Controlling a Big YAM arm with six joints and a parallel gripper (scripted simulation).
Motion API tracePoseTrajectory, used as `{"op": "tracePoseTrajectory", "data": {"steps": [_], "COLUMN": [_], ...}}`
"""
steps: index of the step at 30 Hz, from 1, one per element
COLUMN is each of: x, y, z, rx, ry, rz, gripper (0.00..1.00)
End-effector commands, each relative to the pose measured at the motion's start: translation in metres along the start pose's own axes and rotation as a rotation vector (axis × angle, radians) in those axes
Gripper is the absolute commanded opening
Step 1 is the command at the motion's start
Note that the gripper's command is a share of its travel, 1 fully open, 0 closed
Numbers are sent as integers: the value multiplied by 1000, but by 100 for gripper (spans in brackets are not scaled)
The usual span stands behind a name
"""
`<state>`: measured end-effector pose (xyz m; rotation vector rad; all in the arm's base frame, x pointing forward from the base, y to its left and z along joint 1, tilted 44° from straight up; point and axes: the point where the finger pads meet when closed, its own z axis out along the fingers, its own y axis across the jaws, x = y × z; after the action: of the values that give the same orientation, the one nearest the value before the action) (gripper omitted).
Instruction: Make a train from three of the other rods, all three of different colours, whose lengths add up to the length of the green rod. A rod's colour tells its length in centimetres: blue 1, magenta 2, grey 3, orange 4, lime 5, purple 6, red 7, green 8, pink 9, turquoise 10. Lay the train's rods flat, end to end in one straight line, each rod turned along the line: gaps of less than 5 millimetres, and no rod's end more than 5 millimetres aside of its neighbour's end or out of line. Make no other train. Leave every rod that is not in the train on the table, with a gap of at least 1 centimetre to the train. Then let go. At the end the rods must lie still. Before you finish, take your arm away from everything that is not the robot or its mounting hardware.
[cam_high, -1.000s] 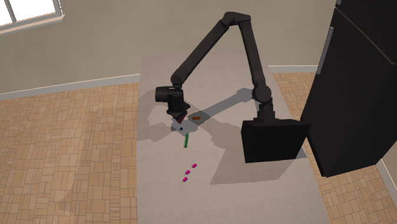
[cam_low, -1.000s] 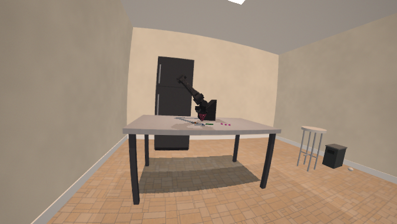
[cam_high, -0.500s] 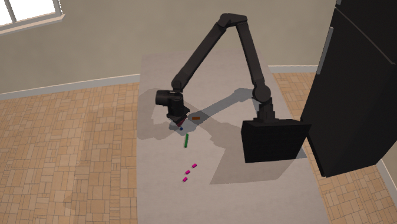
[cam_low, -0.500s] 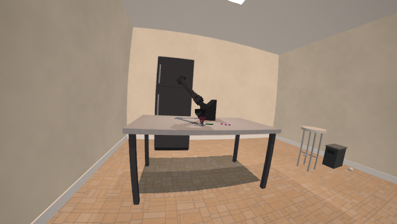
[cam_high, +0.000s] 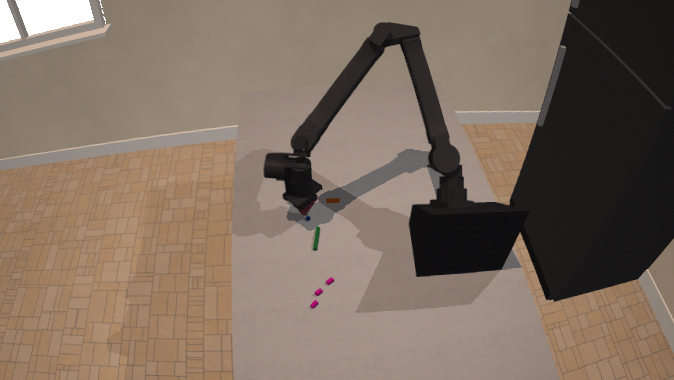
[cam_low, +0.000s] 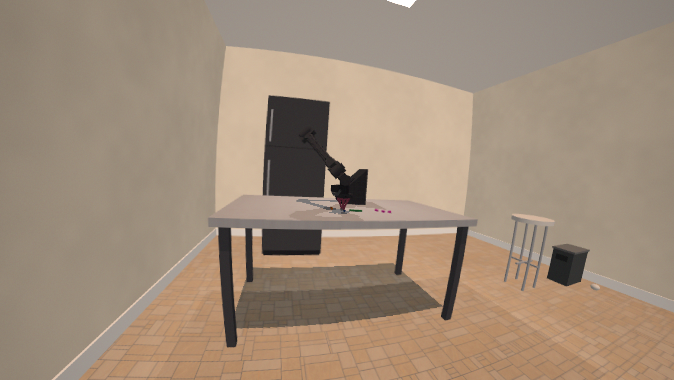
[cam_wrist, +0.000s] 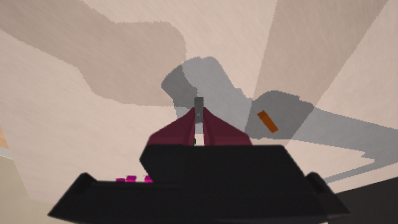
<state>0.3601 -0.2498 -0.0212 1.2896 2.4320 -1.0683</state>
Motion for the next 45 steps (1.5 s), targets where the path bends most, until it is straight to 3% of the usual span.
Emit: {"op": "tracePoseTrajectory", "data": {"steps": [1, 45], "x": [-16, -11], "y": [4, 12], "z": [-12, -10], "rx": [-23, -19], "ry": [-30, -23], "rz": [7, -17], "gripper": [4, 4]}}
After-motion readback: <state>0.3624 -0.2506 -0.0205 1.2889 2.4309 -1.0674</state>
